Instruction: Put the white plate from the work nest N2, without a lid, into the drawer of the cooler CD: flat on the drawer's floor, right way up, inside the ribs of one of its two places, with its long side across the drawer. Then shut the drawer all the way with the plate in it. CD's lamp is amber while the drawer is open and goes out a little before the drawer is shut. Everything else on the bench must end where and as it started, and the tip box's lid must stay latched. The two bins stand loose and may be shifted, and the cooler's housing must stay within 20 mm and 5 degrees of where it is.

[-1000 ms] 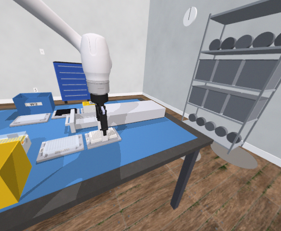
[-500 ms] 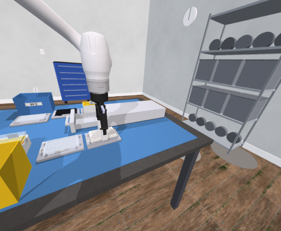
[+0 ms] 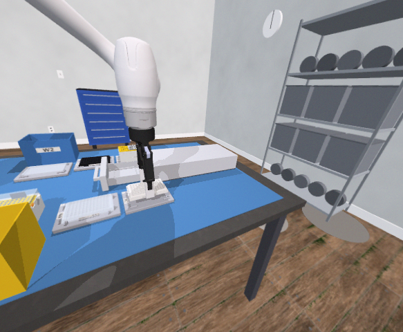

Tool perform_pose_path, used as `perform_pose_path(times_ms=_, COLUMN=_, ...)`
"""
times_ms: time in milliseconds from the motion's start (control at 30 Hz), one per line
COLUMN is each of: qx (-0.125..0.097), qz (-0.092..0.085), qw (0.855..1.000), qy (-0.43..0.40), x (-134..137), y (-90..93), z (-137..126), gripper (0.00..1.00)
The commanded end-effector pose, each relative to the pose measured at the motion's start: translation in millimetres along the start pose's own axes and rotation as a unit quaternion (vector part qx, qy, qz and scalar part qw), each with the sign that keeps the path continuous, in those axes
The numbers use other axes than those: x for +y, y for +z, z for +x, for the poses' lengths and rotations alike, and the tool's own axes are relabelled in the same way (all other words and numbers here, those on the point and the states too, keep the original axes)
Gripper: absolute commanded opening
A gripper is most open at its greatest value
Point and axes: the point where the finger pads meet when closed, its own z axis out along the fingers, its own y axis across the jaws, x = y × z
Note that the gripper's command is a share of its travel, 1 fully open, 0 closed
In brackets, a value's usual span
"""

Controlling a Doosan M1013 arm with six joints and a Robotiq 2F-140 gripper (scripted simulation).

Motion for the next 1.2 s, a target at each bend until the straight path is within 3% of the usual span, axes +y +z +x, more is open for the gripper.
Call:
perform_pose_path(times_ms=0, qx=0.000, qz=0.000, qw=1.000, qy=0.000, x=0, y=-3.1, z=0, gripper=0.00)
perform_pose_path(times_ms=1167, qx=0.000, qz=0.000, qw=1.000, qy=0.000, x=0, y=-44.4, z=0, gripper=0.00)
